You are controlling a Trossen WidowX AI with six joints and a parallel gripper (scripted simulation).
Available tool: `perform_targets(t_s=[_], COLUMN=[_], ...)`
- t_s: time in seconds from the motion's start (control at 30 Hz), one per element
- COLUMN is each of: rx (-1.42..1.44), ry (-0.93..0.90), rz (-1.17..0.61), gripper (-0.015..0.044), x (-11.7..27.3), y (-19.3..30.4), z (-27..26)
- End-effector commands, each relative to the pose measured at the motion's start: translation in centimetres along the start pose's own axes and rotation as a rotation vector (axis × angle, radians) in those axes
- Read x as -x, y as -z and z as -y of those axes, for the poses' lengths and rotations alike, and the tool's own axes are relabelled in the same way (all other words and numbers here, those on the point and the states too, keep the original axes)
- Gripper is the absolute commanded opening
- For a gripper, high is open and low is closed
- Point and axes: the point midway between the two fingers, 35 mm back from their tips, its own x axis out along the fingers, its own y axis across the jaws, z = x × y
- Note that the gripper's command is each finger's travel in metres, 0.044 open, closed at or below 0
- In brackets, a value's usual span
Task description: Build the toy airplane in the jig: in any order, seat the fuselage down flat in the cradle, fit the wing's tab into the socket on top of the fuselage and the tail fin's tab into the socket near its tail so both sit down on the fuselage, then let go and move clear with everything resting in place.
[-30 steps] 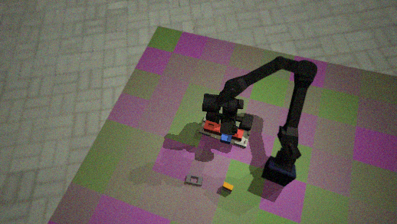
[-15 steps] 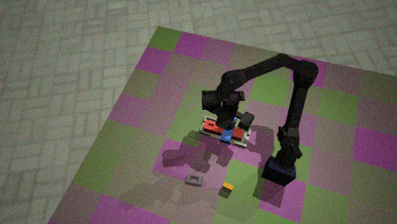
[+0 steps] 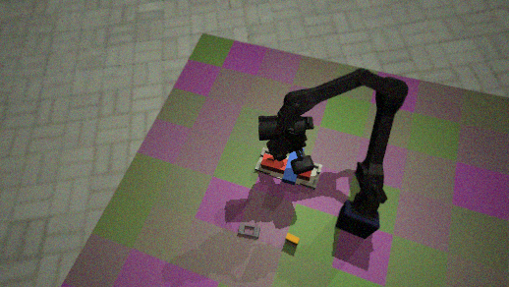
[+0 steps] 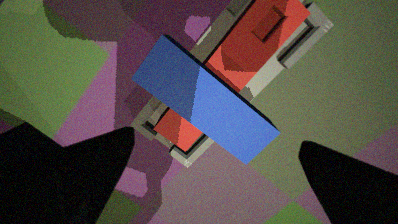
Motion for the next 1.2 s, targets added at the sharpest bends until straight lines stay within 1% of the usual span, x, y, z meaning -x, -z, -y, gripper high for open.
perform_targets(t_s=[0.0, 0.67, 0.73, 0.9, 1.03, 1.17], rx=[-0.75, -0.749, -0.745, -0.734, -0.733, -0.742], ry=[-0.002, -0.003, -0.016, -0.048, -0.05, -0.029], rz=[-0.002, 0.0, 0.01, 0.029, 0.024, 0.008], gripper=[0.044, 0.044, 0.044, 0.044, 0.044, 0.044], x=[-0.3, -0.2, 0.1, 1.0, 1.1, 0.4], y=[-0.1, -0.3, -1.9, -6.5, -8.2, -8.5], z=[0.0, -0.2, -1.9, -9.5, -15.5, -21.6])
